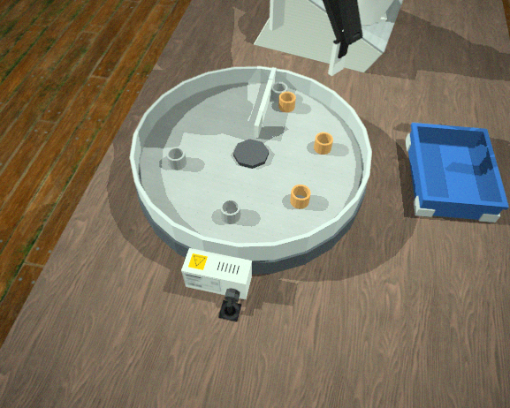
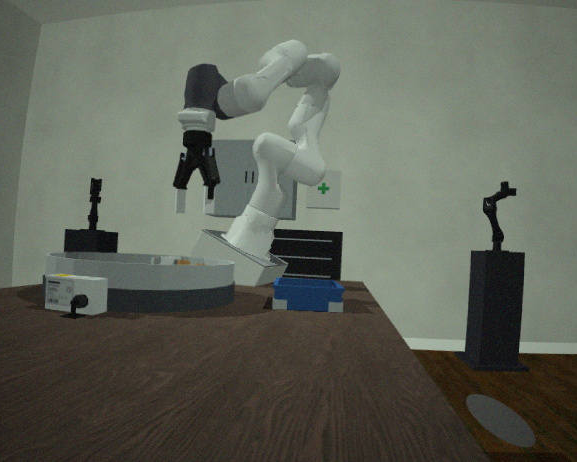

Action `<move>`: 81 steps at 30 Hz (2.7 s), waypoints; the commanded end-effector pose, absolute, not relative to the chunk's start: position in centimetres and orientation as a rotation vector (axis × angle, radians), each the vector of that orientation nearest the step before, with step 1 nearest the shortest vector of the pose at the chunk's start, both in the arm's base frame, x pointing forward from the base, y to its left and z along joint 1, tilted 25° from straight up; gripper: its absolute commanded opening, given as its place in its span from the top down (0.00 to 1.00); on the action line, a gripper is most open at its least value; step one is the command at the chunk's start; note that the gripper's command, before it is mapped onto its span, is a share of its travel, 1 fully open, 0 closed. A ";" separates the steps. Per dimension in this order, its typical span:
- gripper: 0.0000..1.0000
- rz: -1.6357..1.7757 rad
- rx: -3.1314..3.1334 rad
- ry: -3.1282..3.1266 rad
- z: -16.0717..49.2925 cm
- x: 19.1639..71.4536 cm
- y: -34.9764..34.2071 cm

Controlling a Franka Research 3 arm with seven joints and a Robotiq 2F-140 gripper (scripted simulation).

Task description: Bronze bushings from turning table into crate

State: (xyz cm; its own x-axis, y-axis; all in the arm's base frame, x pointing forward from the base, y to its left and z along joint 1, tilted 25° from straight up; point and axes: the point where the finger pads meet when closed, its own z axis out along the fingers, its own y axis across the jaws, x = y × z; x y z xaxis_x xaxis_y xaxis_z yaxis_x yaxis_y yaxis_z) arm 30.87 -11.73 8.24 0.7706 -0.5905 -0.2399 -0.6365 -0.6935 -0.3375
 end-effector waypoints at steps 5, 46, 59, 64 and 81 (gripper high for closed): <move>0.00 0.142 -2.527 1.009 7.8 30.7 -12.7; 0.93 0.126 -2.482 1.095 7.4 30.4 -13.9; 0.93 0.126 -2.482 1.095 7.4 30.4 -13.9; 0.93 0.126 -2.482 1.095 7.4 30.4 -13.9; 0.91 0.126 -2.482 1.095 7.4 30.4 -13.9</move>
State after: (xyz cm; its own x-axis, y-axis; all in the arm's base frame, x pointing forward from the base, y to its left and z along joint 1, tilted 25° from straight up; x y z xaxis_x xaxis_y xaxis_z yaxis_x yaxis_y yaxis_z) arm 30.47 -13.81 7.44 0.6940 -0.6770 -0.2450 -0.7151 -0.6086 -0.3438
